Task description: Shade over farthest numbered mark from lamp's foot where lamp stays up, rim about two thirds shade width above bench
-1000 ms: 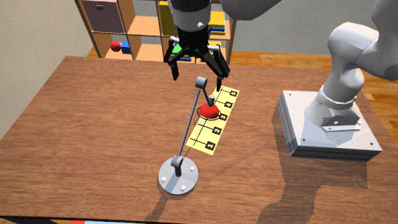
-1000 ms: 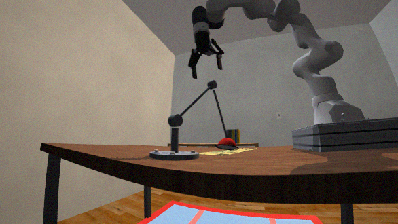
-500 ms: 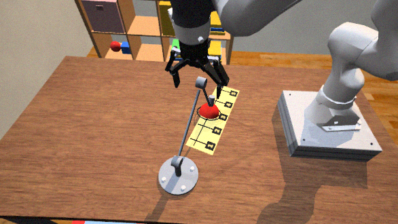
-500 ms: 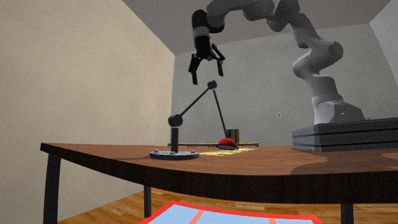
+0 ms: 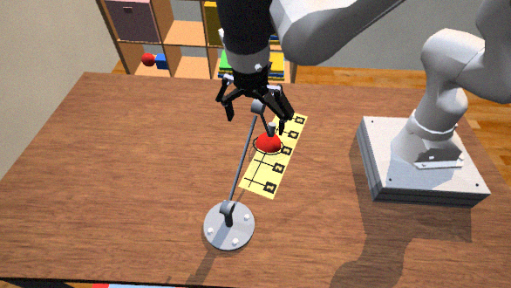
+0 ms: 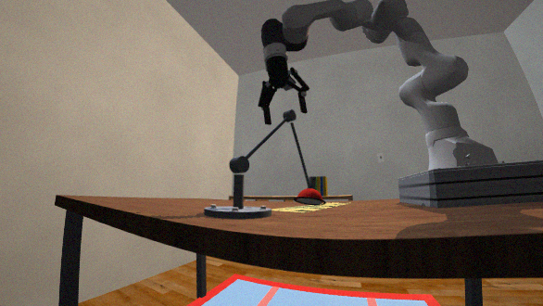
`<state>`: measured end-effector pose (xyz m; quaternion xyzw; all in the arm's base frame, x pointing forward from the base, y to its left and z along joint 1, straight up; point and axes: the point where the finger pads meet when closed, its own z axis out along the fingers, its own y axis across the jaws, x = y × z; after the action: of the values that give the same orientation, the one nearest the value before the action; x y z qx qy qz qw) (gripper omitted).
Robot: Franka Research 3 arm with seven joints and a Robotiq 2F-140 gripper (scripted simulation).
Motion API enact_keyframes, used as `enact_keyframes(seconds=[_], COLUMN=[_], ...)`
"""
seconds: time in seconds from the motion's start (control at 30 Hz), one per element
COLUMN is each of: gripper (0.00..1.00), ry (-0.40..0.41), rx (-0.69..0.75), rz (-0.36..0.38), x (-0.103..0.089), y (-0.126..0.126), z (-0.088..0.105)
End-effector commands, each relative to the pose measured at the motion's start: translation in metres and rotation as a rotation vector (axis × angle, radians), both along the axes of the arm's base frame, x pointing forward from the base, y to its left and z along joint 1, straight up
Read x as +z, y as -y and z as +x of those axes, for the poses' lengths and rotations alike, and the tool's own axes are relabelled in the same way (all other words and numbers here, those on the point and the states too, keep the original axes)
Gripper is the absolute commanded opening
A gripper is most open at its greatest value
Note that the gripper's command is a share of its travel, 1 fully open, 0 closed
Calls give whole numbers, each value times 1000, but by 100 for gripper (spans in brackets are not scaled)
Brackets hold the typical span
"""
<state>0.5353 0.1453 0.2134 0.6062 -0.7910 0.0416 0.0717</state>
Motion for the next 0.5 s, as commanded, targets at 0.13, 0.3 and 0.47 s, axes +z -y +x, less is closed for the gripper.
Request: enact_keyframes(seconds=[0.13,0.3,0.47], gripper=[100,100,100], ry=[5,2,13], rx=[-15,-17,-21], rz=[2,0,6], x=[-19,-27,-28], y=[0,1,-1], z=[1,0,4])
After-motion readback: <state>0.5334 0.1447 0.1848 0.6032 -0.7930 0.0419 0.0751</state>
